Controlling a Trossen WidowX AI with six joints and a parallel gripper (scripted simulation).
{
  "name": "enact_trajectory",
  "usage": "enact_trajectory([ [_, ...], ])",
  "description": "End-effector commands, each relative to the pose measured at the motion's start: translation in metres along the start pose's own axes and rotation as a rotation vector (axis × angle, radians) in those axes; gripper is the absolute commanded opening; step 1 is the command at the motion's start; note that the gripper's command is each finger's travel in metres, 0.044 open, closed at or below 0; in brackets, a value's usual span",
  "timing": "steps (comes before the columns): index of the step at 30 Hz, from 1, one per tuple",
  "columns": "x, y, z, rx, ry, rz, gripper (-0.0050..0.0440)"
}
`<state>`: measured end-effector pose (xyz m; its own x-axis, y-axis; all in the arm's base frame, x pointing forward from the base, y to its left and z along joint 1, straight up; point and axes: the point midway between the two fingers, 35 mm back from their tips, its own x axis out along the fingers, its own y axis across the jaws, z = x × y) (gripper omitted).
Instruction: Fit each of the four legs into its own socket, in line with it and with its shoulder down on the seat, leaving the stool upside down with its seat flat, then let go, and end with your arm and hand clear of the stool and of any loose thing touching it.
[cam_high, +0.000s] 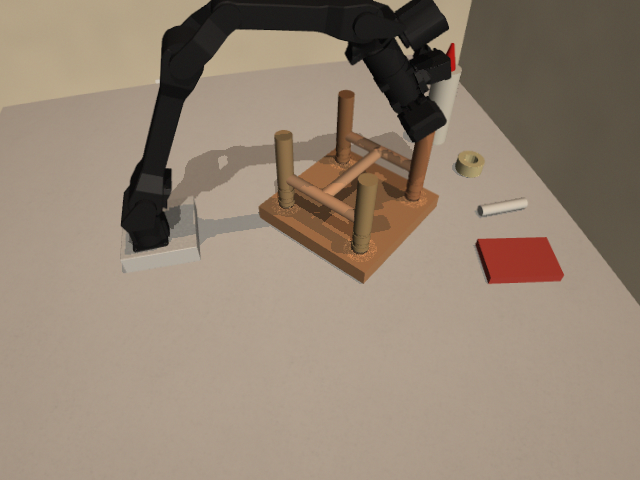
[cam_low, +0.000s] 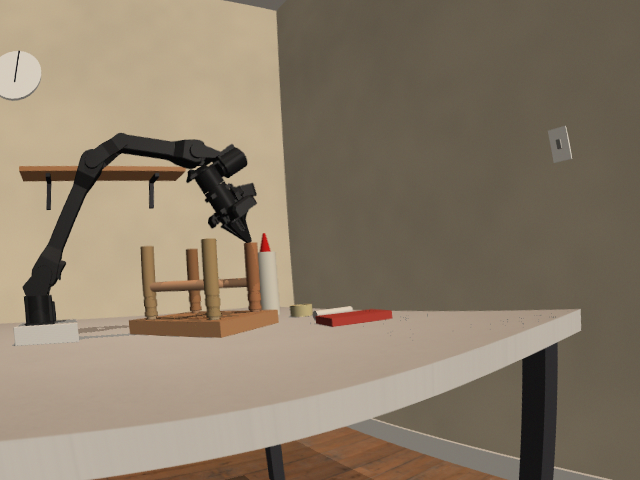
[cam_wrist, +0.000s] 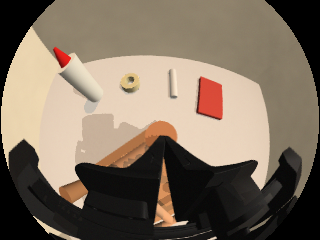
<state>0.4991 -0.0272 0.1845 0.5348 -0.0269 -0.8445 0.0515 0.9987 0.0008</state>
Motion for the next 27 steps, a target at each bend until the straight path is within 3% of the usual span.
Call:
enact_trajectory([
  [1, 0.005, 0.000, -0.003, 0.001, 0.026, 0.000, 0.0000],
  [27, -0.021, 0.001, 0.011, -0.001, 0.003, 0.001, 0.0000],
])
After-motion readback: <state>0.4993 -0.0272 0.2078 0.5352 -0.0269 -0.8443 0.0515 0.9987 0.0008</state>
